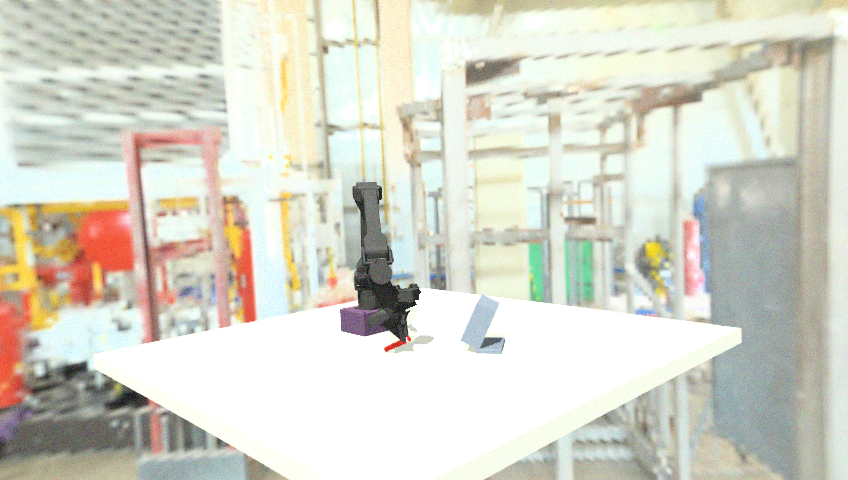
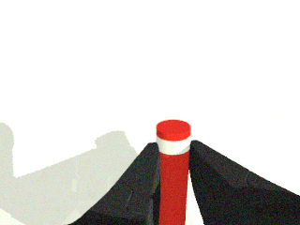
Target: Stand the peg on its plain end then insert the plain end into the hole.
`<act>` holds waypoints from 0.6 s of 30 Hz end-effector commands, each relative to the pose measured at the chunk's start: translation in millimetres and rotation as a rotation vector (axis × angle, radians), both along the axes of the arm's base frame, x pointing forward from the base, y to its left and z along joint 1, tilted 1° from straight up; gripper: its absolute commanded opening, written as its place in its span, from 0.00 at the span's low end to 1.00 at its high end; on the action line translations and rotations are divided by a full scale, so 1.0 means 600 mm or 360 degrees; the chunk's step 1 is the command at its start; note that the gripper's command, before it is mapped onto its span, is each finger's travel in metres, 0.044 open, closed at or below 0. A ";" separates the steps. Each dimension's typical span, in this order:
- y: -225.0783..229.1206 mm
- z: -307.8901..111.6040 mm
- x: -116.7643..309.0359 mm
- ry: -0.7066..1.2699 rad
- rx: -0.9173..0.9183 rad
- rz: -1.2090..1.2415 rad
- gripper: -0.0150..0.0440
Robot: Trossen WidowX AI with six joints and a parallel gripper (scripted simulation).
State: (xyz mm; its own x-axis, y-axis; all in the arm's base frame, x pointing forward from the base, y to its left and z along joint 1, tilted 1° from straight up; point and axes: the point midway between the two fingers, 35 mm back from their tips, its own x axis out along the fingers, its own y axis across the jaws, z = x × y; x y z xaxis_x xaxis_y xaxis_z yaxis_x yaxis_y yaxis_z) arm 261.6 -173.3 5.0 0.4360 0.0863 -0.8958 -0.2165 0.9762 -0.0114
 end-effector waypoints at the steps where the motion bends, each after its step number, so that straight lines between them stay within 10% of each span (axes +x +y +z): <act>1: -0.001 0.003 -0.003 -0.0058 0.0009 0.0005 0.34; 18: -0.005 0.012 -0.020 -0.0285 0.0059 0.0009 0.34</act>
State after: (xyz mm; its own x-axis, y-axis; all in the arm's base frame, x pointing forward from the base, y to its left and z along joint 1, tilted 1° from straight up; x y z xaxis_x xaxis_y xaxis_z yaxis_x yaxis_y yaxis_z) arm 251.3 -175.6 10.8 0.5651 0.1167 -0.8167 -0.2171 0.9761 -0.0107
